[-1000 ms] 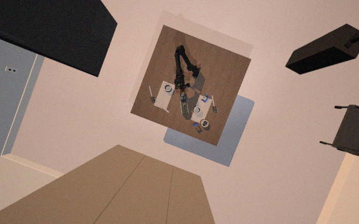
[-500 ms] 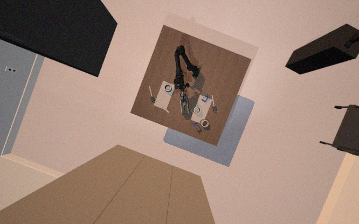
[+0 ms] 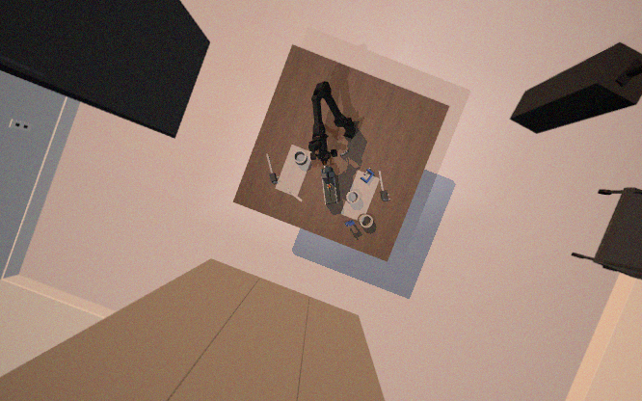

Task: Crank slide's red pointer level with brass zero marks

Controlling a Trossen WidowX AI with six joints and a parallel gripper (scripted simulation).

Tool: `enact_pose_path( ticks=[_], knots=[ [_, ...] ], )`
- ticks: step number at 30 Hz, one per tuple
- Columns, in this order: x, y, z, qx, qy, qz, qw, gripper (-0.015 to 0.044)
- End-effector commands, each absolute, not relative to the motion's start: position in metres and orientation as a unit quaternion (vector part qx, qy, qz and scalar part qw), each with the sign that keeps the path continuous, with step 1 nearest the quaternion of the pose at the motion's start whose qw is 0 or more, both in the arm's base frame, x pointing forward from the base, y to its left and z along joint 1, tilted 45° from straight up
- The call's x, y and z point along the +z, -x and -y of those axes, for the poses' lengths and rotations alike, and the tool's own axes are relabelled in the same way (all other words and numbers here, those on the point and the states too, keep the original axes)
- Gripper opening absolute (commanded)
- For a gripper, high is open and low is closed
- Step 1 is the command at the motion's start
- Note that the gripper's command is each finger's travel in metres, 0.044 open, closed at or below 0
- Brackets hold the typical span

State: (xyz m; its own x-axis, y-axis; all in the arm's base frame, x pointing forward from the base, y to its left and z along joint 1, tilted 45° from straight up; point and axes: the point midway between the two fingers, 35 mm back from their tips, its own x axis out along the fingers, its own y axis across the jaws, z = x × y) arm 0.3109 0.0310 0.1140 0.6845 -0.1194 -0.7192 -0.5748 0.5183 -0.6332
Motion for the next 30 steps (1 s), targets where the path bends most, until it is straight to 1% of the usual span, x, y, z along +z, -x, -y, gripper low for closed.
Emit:
enact_pose_path(
  ticks=[1,30],
  knots=[
    [0.116,-0.316,-0.024,0.135,0.469,-0.369,0.791,0.0000],
    [0.087,-0.324,0.006,0.135,0.470,-0.369,0.790,0.0000]
  ],
)
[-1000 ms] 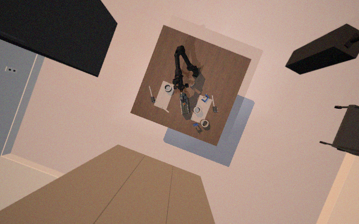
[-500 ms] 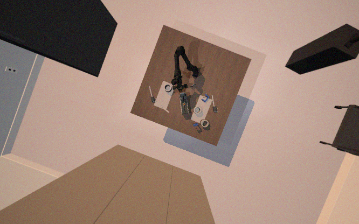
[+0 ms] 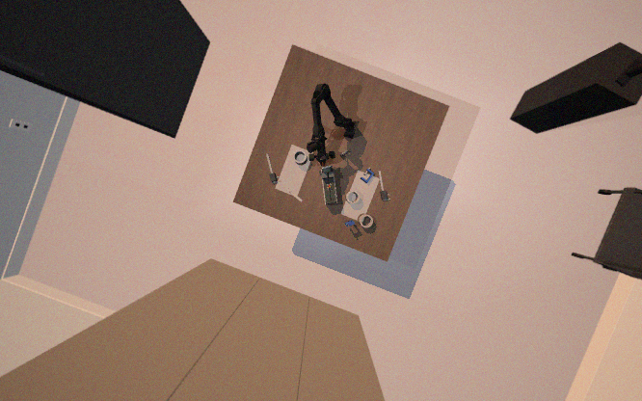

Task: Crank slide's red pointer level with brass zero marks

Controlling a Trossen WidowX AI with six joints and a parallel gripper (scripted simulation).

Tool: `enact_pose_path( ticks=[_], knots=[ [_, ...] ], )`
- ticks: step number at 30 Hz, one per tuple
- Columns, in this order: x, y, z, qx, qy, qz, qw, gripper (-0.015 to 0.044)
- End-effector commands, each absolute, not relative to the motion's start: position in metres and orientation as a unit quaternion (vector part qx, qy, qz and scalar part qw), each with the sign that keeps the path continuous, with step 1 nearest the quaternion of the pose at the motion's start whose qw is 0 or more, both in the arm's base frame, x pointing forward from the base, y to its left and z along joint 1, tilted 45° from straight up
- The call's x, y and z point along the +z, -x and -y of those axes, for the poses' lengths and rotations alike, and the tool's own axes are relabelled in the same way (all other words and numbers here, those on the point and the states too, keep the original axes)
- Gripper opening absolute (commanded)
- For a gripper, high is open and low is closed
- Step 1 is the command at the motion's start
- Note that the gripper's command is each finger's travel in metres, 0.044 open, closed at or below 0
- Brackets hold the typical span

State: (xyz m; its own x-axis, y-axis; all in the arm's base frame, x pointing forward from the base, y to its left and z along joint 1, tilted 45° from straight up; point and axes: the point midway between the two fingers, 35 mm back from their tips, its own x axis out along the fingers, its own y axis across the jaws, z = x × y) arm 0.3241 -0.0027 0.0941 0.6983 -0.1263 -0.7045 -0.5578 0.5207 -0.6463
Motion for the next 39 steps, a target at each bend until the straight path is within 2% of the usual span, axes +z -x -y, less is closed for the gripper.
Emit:
enact_pose_path(
  ticks=[1,39],
  knots=[
    [0.085,-0.324,0.007,0.135,0.470,-0.369,0.790,0.0000],
    [0.065,-0.315,0.004,0.135,0.470,-0.370,0.790,0.0000]
  ],
)
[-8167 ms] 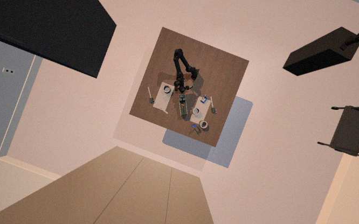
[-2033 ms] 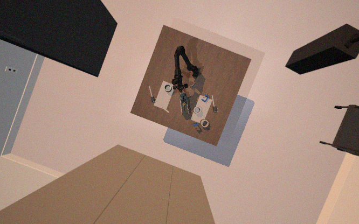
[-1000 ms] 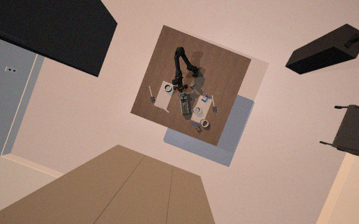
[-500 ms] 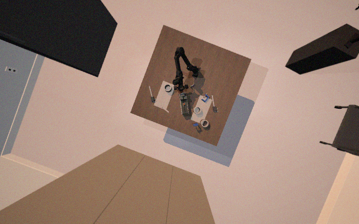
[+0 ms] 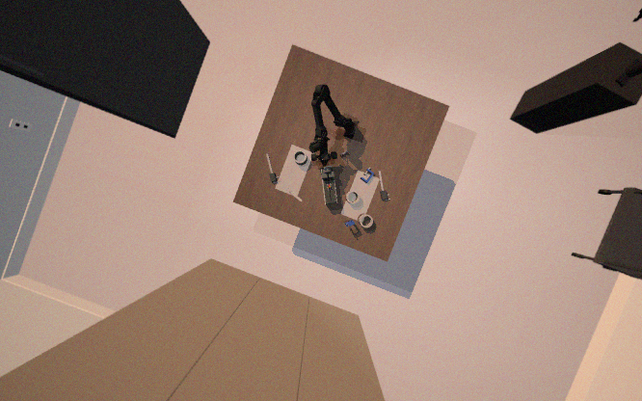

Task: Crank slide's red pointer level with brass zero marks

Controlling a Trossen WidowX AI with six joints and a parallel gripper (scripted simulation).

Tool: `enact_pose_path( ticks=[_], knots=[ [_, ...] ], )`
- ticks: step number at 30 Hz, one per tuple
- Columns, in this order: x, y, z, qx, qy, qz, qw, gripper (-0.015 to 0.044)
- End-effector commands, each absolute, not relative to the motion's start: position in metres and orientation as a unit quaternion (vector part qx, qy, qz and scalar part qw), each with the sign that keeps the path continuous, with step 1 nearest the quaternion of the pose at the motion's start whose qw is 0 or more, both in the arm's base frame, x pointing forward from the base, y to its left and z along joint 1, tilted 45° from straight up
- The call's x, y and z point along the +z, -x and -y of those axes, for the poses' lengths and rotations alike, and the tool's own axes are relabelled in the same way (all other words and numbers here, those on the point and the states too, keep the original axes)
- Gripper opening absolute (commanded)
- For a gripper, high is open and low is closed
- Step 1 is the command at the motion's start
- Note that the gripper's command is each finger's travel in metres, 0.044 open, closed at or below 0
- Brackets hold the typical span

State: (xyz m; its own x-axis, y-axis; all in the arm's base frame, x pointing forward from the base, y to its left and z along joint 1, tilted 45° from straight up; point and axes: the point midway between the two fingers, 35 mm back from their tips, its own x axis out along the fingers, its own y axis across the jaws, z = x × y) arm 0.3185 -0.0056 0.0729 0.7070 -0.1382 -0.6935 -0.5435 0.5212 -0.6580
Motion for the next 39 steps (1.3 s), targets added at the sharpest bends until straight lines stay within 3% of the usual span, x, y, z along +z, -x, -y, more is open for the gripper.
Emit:
enact_pose_path(
  ticks=[1,39],
  knots=[
    [0.0645,-0.3148,0.0043,0.135,0.470,-0.370,0.790,0.0000],
    [0.0607,-0.3122,0.0023,0.135,0.470,-0.370,0.790,0.0000]
  ],
)
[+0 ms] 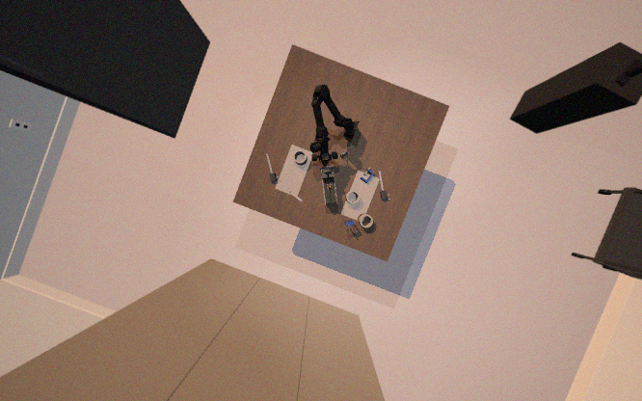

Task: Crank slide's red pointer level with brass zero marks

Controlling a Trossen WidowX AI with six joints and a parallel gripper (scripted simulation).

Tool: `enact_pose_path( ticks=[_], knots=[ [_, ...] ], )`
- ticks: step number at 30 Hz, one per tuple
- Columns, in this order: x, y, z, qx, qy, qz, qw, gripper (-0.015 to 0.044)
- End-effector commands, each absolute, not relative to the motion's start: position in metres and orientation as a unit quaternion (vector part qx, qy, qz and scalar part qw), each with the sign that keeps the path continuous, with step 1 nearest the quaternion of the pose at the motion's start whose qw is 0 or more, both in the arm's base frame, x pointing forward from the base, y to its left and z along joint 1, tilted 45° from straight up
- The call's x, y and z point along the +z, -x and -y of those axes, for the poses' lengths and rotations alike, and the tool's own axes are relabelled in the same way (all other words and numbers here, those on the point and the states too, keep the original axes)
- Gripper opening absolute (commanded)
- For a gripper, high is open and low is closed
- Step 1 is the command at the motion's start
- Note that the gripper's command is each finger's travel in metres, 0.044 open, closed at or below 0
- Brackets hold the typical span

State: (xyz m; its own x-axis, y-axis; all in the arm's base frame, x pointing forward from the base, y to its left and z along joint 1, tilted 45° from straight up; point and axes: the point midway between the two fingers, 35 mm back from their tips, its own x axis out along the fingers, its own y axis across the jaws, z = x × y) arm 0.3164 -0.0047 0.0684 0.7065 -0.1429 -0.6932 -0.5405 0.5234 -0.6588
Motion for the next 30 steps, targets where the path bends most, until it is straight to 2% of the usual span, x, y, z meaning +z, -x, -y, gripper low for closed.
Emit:
enact_pose_path(
  ticks=[1,30],
  knots=[
    [0.0606,-0.3122,0.0022,0.135,0.470,-0.370,0.790,0.0000],
    [0.0586,-0.3104,0.0006,0.135,0.470,-0.370,0.790,0.0000]
  ],
)
